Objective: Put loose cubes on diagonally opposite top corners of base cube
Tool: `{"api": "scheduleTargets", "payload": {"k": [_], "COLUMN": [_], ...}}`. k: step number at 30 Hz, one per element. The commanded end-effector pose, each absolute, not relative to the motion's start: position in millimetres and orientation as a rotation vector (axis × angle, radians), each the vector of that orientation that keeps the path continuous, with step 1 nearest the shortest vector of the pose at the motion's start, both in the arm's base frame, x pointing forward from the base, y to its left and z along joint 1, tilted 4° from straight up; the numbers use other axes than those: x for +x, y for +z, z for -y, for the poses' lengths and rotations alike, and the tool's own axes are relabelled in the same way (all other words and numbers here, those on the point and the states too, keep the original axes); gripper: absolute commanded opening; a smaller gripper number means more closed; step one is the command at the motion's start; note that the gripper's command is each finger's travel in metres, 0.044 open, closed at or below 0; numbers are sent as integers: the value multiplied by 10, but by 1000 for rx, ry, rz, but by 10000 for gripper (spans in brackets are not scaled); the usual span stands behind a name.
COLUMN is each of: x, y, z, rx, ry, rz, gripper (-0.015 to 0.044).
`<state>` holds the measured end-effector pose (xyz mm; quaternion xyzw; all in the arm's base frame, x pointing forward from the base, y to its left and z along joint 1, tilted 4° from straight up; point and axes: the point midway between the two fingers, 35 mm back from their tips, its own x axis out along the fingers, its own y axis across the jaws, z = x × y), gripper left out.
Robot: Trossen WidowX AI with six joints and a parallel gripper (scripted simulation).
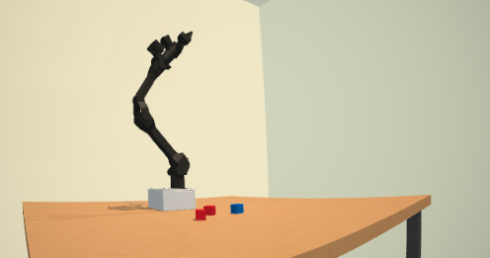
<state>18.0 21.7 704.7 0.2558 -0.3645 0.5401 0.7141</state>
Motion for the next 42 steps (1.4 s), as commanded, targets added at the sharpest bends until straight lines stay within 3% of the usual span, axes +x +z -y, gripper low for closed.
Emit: {"api": "scheduleTargets", "payload": {"k": [1, 5, 14, 22, 32, 42], "x": [182, 274, 896, 1758, 2923, 3825], "y": [7042, 6926, 6411, 5744, 4714, 3571], "z": [-240, -698, -1711, -2199, -2161, -1482], "rx": [561, 447, 194, 39, -57, -48], "ry": [1195, 1159, 1020, 854, 605, 324], "rz": [804, 726, 471, 206, -154, -525], "gripper": [374, 269, 265, 265, 265, 265]}}
